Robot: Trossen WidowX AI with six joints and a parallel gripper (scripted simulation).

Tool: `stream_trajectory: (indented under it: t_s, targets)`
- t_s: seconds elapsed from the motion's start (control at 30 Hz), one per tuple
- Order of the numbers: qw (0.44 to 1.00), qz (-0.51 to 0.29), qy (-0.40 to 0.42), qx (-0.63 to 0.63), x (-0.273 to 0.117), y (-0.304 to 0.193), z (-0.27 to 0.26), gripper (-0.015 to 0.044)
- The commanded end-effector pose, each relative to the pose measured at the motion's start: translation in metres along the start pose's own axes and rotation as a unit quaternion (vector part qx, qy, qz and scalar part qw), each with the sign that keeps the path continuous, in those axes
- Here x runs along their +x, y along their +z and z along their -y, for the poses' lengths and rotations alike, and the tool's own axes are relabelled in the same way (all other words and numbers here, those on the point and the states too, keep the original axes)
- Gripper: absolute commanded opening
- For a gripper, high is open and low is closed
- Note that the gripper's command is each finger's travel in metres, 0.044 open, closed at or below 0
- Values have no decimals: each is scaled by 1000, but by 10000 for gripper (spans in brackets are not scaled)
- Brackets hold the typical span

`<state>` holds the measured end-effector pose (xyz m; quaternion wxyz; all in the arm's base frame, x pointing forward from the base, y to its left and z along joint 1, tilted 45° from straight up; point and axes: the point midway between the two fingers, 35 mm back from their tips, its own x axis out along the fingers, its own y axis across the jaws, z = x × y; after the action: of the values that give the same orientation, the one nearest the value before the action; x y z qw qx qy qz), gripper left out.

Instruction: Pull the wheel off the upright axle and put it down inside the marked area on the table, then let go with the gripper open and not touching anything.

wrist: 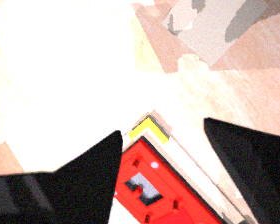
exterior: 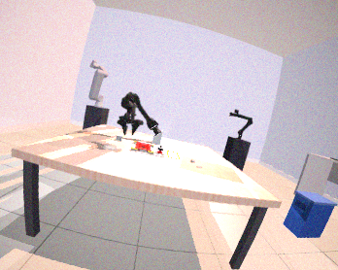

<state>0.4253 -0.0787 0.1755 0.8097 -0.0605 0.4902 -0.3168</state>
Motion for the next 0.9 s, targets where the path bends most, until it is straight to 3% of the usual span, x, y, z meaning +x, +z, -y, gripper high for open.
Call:
stream_trajectory:
  t_s: [0.0, 0.4, 0.87]
  targets:
    - [997, -43, -6, -69, 6, -38, -60, 300]
    - [953, -103, -81, -273, -3, -168, -173, 300]
    - [951, -104, -84, -279, 3, -170, -168, 300]
